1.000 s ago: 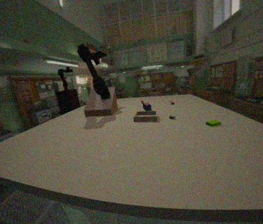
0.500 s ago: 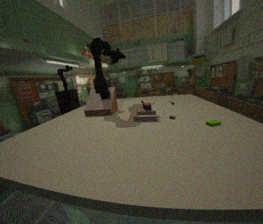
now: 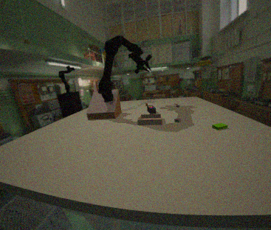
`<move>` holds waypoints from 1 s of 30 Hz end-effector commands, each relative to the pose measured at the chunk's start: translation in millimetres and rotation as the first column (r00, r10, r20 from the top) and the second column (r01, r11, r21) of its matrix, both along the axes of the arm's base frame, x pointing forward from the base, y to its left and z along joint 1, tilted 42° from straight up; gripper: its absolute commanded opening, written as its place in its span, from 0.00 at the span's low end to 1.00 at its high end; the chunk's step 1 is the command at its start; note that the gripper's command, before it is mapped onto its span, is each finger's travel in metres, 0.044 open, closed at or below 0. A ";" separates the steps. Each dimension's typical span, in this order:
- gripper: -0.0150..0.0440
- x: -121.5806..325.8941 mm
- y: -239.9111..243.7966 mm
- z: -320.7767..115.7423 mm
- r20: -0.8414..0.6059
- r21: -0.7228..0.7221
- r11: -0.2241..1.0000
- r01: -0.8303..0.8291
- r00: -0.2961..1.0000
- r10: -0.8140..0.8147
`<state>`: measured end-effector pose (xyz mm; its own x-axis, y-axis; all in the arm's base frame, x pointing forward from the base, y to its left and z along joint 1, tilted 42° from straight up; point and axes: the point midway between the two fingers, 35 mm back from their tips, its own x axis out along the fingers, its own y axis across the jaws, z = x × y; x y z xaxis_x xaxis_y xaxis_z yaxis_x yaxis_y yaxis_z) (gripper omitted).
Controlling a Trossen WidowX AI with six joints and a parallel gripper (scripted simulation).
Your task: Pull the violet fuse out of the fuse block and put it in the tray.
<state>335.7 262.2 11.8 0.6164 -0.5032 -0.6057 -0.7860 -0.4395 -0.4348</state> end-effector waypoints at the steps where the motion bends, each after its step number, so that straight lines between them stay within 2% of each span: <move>1: 0.36 16.2 -55.5 -8.1 0.032 0.110 0.965 0.240 0.969 -0.244; 5: 0.36 26.0 -126.9 -16.4 0.060 0.242 0.822 0.515 0.838 -0.543; 9: 0.36 21.2 -195.7 -24.1 0.070 0.364 0.589 0.722 0.610 -0.790; 13: 0.36 6.6 -262.5 -28.3 0.064 0.472 0.297 0.830 0.304 -0.951; 15: 0.36 -4.9 -293.8 -29.9 0.056 0.521 0.143 0.842 0.133 -0.989; 17: 0.36 -13.6 -312.2 -30.8 0.050 0.550 0.047 0.834 0.024 -0.998; 30: 0.36 -21.5 -316.7 -34.1 0.049 0.553 0.035 0.833 0.010 -0.999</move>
